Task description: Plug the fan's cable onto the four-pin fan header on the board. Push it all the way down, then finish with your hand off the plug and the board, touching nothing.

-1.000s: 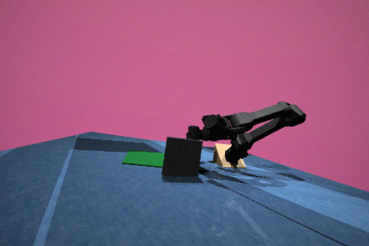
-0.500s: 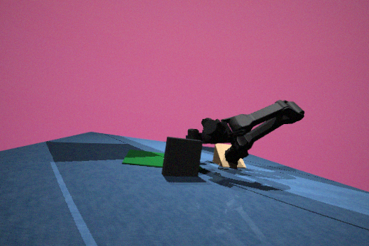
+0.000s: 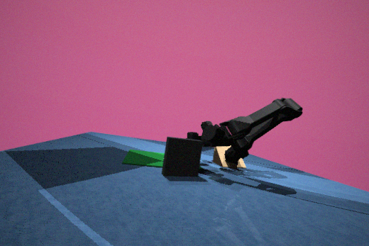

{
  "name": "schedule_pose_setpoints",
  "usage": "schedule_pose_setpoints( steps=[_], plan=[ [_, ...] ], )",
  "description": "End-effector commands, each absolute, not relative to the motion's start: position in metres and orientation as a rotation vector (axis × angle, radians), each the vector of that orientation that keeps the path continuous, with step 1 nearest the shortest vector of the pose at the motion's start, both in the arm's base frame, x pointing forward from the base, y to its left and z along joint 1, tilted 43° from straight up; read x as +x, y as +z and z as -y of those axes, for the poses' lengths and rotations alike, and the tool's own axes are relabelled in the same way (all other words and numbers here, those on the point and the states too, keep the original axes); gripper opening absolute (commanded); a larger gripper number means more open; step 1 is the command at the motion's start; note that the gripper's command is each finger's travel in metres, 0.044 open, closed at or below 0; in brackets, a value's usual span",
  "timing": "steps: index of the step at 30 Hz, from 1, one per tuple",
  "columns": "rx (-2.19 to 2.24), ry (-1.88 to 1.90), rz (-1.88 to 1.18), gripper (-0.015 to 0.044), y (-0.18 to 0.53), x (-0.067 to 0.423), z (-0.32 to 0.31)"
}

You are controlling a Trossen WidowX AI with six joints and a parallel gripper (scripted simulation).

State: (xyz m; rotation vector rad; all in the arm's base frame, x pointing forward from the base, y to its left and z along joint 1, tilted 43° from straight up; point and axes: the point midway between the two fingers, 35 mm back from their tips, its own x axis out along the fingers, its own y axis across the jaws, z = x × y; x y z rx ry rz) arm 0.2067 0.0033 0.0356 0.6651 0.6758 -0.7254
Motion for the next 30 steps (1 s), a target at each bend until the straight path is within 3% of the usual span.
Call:
schedule_pose_setpoints(
  steps=[1,30],
  plan=[
    [0.659,-0.734,-0.677,0.0,0.032,0.205,-0.005],
    [0.66,-0.734,-0.679,0.0,0.011,0.2,-0.023]
  ],
)
